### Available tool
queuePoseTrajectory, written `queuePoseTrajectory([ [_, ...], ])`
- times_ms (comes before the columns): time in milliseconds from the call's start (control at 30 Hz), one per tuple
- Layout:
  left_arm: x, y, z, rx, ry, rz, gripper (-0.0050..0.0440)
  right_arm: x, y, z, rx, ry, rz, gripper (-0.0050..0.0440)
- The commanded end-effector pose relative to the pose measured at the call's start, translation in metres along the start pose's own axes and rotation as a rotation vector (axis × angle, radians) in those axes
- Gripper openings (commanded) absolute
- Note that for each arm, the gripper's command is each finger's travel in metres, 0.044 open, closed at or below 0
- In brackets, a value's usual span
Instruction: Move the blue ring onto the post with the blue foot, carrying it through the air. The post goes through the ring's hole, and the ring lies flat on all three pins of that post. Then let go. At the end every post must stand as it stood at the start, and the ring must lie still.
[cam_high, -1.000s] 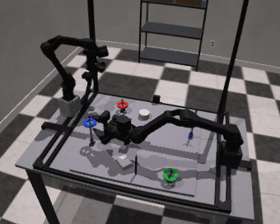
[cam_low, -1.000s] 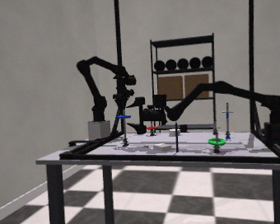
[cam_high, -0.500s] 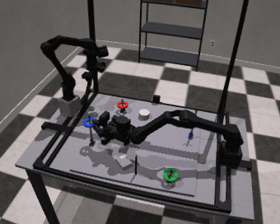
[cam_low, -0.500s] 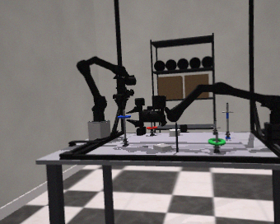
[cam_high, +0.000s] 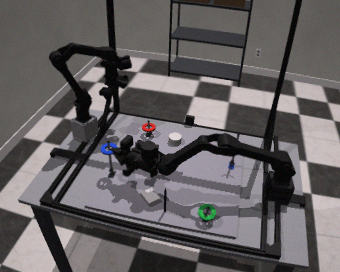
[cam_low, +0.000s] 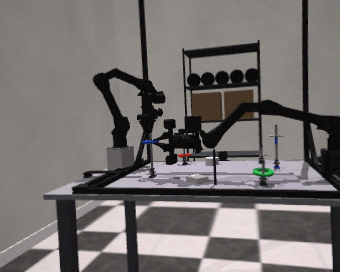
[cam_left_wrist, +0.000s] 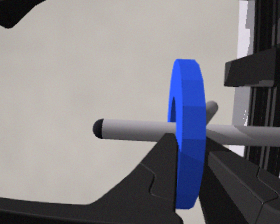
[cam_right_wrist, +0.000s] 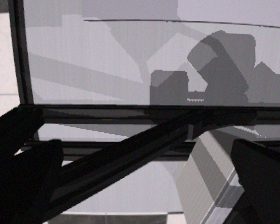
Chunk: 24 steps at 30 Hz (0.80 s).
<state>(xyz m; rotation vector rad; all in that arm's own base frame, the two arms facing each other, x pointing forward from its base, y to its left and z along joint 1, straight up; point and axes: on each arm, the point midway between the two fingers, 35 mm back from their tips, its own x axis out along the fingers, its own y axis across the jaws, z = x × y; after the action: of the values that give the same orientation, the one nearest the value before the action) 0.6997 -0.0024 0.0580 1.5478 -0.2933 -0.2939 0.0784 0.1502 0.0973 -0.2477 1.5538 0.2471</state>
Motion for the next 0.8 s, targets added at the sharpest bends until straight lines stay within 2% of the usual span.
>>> queuePoseTrajectory([
  [0,0.000,-0.001,-0.001,0.004,0.005,-0.001,0.0025,0.000,0.000,-0.001,0.004,0.003,0.001,0.0400],
  [133,0.000,-0.001,-0.001,0.004,0.005,-0.001,0.0000,0.000,0.000,-0.001,0.004,0.003,0.001,0.0400],
  [500,-0.009,0.004,-0.001,0.003,0.005,-0.001,0.0000,0.000,0.000,-0.001,0.004,0.003,0.001,0.0400],
  [767,-0.011,0.059,-0.001,0.003,0.005,-0.001,0.0000,0.000,0.000,-0.001,0.004,0.003,0.001,0.0400],
])
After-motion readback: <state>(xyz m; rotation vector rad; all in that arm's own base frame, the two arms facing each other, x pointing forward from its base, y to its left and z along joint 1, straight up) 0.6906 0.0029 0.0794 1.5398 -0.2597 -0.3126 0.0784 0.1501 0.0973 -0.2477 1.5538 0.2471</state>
